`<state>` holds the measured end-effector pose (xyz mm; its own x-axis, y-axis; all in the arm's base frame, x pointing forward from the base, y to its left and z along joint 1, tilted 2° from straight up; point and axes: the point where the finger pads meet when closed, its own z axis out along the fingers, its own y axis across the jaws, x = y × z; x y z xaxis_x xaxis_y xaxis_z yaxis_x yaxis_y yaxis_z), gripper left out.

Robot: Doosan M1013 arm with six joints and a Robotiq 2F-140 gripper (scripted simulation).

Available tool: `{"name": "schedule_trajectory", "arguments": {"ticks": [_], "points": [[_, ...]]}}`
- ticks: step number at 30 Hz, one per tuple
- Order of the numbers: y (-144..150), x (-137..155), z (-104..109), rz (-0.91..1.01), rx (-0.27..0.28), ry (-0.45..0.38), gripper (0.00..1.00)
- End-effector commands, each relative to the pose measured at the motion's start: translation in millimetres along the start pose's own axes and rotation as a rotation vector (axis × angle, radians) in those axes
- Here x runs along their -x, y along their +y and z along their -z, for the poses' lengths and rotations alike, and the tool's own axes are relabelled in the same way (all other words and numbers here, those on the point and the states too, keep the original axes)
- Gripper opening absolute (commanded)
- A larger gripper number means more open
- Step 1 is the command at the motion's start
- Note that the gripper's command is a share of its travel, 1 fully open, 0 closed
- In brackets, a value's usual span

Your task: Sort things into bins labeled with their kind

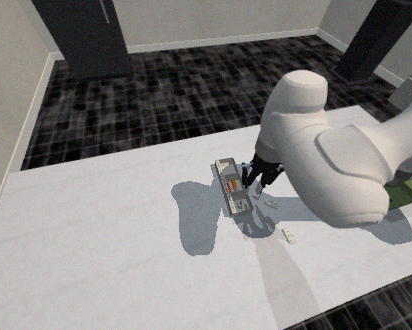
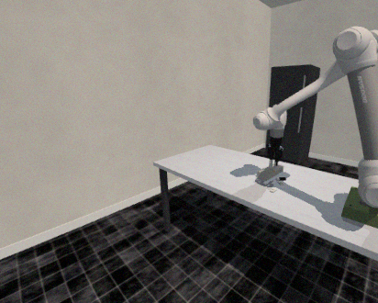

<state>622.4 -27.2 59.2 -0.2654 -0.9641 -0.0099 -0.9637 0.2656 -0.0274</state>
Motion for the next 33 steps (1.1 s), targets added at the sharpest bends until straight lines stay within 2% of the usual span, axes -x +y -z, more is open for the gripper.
{"name": "schedule_trajectory", "arguments": {"ticks": [1, 4, 6, 7, 13, 33], "points": [[27, -20, 3, -0.157, -0.004, 0.004, 0.23], [48, -34, 4, -0.27, -0.003, 0.002, 0.23], [48, -34, 4, -0.27, -0.003, 0.002, 0.23], [51, -37, 5, -0.38, -0.004, 0.003, 0.23], [51, -37, 5, -0.567, -0.007, 0.005, 0.23], [51, -37, 5, -0.567, -0.007, 0.005, 0.23]]}}
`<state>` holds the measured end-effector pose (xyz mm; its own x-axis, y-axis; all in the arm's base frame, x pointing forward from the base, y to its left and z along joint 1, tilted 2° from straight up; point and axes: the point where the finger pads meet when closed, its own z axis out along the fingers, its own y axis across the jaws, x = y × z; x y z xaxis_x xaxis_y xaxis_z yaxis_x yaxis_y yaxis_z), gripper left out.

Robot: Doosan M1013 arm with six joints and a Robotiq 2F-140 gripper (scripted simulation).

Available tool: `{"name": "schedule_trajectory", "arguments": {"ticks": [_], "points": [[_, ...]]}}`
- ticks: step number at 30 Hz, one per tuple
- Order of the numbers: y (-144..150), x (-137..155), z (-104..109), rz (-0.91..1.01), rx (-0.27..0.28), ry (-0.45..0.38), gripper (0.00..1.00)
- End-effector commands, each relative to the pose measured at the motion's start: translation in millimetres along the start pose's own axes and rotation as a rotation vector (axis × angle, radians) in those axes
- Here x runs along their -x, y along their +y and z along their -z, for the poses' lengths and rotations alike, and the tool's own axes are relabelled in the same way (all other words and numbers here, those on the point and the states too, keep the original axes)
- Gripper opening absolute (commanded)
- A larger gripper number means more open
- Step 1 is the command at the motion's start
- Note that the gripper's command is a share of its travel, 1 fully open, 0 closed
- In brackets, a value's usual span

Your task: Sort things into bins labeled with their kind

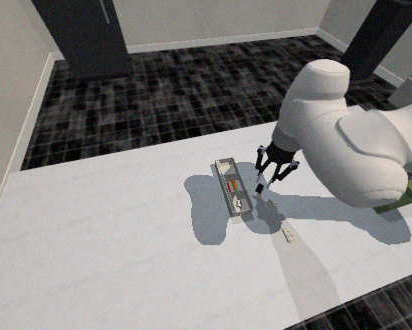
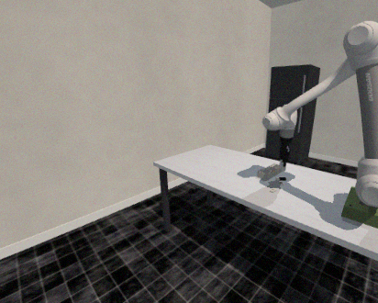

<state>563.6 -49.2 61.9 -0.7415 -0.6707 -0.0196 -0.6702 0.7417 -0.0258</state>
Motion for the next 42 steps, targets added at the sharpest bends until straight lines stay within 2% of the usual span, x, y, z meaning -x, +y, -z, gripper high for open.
{"name": "schedule_trajectory", "arguments": {"ticks": [1, 14, 31, 42], "points": [[0, 0, 0, 0.0, 0.0, 0.0, 0.23], [0, 0, 0, 0.0, 0.0, 0.0, 0.23], [0, 0, -60, 0.0, 0.0, 0.0, 0.23], [0, 0, -69, 0.0, 0.0, 0.0, 0.23]]}}
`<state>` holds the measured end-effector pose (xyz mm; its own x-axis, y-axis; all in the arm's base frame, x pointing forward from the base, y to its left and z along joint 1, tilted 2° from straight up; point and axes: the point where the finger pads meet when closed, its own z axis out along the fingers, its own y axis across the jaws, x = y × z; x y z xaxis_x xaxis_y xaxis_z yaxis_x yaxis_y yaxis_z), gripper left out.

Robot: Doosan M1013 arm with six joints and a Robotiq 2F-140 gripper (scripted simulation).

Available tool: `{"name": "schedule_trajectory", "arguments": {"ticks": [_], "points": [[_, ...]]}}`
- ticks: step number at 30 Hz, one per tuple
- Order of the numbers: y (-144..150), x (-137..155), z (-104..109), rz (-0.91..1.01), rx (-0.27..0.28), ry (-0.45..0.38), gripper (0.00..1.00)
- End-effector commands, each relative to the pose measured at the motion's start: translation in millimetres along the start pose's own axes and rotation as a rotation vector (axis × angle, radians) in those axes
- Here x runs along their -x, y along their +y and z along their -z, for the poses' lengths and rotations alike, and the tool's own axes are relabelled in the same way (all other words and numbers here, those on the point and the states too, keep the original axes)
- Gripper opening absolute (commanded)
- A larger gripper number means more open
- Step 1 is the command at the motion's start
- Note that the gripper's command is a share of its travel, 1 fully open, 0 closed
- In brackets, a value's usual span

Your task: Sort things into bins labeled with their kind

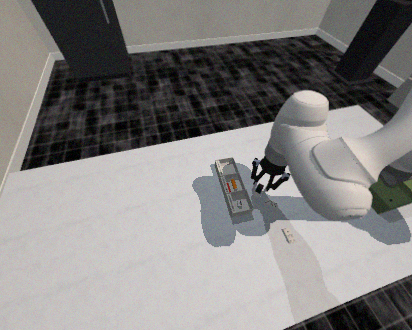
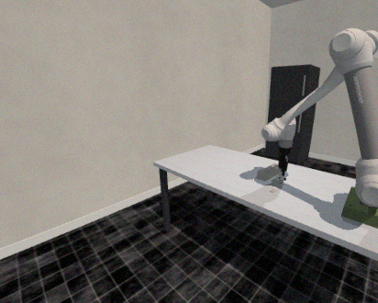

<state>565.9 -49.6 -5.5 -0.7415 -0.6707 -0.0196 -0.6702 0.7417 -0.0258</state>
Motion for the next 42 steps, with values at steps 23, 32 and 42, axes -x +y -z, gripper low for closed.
{"name": "schedule_trajectory", "arguments": {"ticks": [23, 32, 42], "points": [[0.1, 0.0, -5.5, 0.0, 0.0, 0.0, 0.11], [0.1, 0.0, -5.5, 0.0, 0.0, 0.0, 0.11], [0.1, 0.0, -5.5, 0.0, 0.0, 0.0, 0.11]]}}
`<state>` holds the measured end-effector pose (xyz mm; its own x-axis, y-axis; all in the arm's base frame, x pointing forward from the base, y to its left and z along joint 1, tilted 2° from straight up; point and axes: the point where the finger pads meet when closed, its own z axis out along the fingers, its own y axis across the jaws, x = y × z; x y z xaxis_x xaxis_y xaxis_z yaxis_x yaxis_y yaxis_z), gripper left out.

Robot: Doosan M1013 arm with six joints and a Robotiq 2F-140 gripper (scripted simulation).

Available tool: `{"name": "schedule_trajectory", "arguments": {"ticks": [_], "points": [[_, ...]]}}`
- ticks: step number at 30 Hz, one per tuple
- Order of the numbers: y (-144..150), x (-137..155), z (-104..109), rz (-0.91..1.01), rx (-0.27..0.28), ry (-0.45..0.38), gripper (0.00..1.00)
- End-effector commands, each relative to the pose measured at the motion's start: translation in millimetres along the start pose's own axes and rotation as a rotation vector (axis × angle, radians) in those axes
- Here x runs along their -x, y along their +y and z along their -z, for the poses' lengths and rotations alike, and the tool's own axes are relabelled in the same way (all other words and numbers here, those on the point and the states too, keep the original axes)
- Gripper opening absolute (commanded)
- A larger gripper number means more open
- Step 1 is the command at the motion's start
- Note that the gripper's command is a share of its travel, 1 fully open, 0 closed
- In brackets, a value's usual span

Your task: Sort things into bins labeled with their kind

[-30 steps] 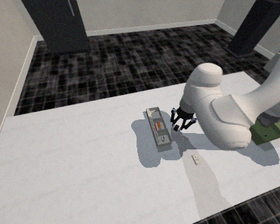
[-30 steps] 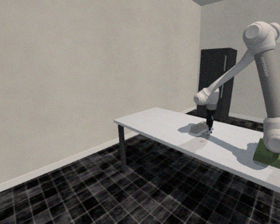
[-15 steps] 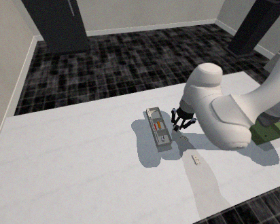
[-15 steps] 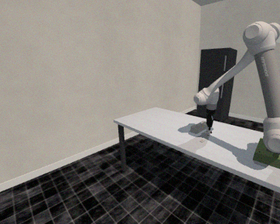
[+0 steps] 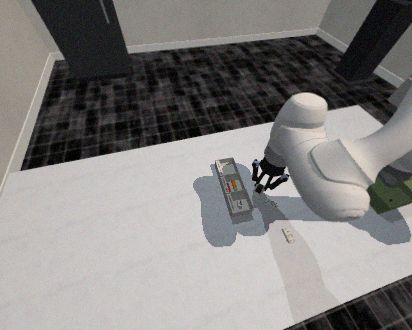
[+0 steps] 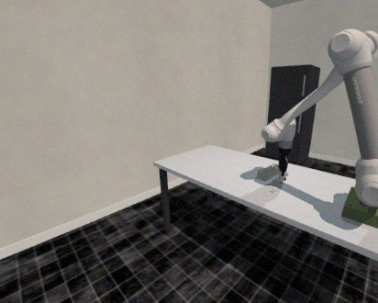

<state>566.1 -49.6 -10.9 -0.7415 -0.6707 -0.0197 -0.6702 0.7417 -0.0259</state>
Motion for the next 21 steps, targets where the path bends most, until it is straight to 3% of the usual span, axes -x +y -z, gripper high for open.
{"name": "schedule_trajectory", "arguments": {"ticks": [1, 8, 21], "points": [[0, 0, 0, 0.0, 0.0, 0.0, 0.11], [0, 0, 10, 0.0, 0.0, 0.0, 0.11], [0, 0, 53, 0.0, 0.0, 0.0, 0.11]]}}
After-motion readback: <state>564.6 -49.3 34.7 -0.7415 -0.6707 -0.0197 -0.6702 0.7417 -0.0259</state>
